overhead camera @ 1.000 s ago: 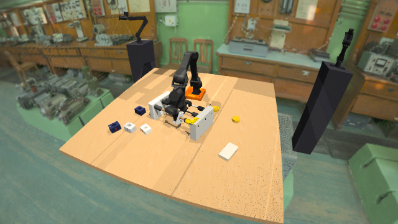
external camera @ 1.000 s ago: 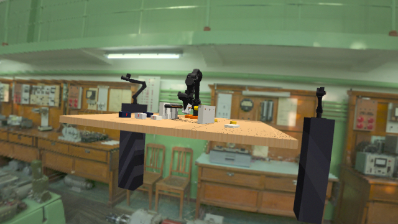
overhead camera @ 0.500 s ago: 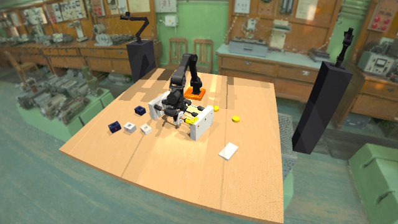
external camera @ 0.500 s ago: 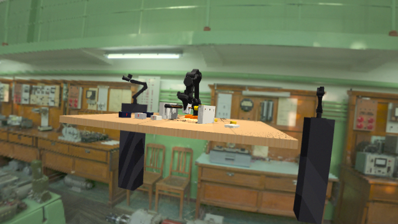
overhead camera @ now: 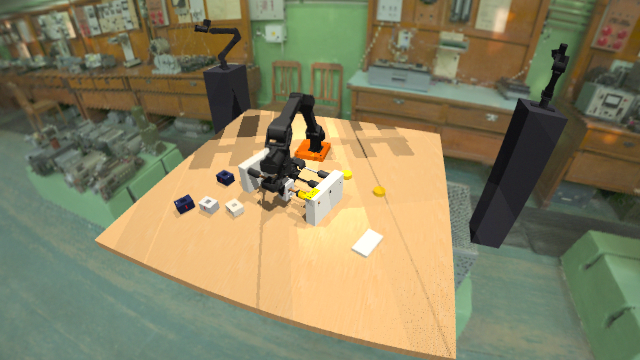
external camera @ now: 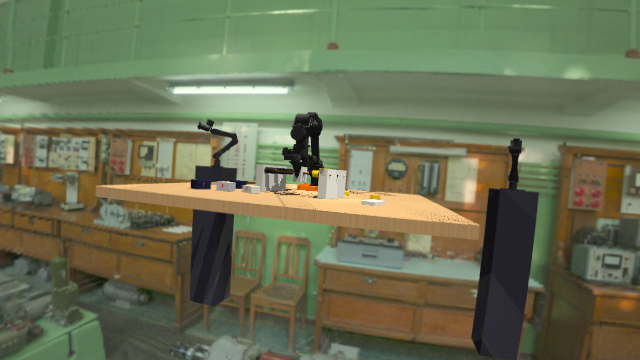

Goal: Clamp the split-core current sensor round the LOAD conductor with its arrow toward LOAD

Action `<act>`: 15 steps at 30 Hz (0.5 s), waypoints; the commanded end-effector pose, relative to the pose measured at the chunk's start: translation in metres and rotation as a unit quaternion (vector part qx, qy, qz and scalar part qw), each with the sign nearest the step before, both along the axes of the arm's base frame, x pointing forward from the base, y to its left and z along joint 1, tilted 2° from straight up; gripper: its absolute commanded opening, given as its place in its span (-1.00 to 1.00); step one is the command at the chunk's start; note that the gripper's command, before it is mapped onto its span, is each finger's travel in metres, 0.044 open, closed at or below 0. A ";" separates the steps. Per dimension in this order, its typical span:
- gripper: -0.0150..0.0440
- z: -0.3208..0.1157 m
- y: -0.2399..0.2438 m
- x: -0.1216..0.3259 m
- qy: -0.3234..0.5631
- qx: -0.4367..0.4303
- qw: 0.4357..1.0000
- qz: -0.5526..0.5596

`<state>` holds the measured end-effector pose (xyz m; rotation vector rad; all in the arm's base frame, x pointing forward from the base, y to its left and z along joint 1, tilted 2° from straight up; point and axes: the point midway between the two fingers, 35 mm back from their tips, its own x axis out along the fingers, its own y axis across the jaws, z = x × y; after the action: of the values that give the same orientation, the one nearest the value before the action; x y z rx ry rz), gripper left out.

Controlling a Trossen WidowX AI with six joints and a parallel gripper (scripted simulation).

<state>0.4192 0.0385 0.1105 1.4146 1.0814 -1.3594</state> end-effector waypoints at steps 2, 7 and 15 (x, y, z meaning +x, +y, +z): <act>-0.49 -0.001 -0.002 0.002 0.003 0.001 1.000 0.001; -0.49 -0.001 -0.002 0.002 0.003 0.001 1.000 0.001; -0.49 -0.006 -0.001 0.002 0.003 0.001 1.000 0.001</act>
<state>0.4202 0.0378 0.1095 1.4123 1.0859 -1.3648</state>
